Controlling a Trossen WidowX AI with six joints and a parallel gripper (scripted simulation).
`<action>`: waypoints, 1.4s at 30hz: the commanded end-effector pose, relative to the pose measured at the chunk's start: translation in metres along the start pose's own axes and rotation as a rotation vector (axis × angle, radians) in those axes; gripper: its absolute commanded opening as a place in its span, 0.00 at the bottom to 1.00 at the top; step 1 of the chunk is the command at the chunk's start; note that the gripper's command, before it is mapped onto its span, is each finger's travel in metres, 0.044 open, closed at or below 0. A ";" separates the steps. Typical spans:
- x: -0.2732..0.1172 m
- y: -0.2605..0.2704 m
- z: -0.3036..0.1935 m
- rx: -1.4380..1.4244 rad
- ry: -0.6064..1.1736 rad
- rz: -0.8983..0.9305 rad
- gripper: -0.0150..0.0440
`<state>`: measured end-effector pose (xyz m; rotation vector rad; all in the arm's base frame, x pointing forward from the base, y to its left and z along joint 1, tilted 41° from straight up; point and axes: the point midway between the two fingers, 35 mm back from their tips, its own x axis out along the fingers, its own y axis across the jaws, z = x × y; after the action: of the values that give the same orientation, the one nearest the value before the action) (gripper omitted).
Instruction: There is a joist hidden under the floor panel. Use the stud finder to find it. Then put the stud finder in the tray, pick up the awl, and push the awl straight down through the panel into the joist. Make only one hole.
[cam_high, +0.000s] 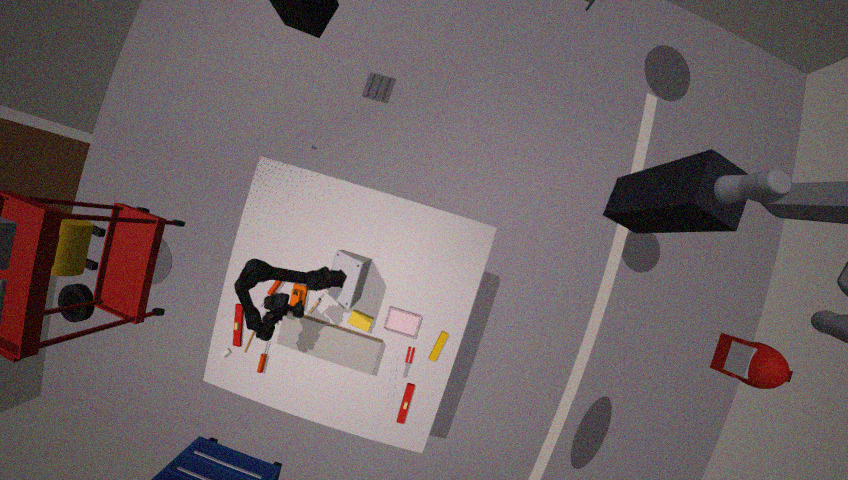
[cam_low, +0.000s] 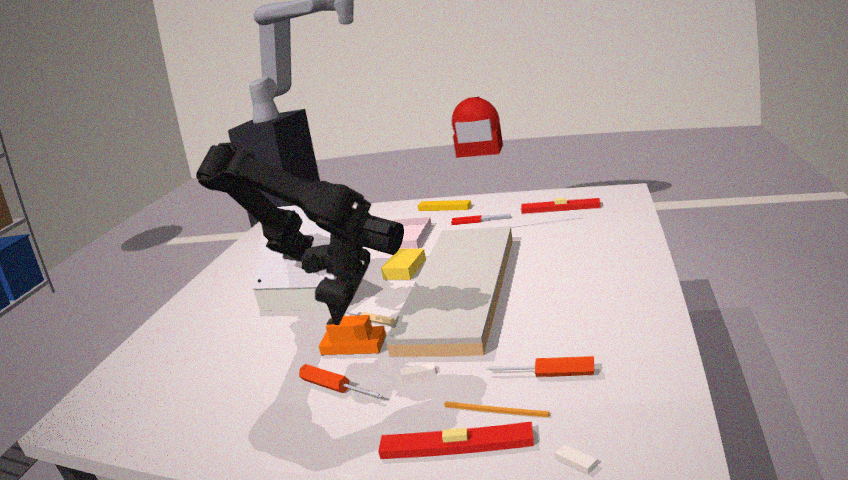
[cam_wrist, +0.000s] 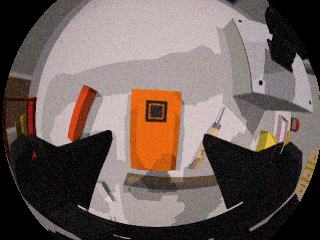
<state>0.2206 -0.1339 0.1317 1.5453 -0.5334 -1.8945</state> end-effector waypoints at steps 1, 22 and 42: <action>0.000 0.000 0.000 0.008 -0.014 0.004 1.00; 0.023 0.002 -0.004 0.008 -0.014 0.004 1.00; 0.049 0.003 -0.010 0.009 -0.015 0.007 0.91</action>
<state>0.2260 -0.1670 0.1007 1.5501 -0.5598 -1.8947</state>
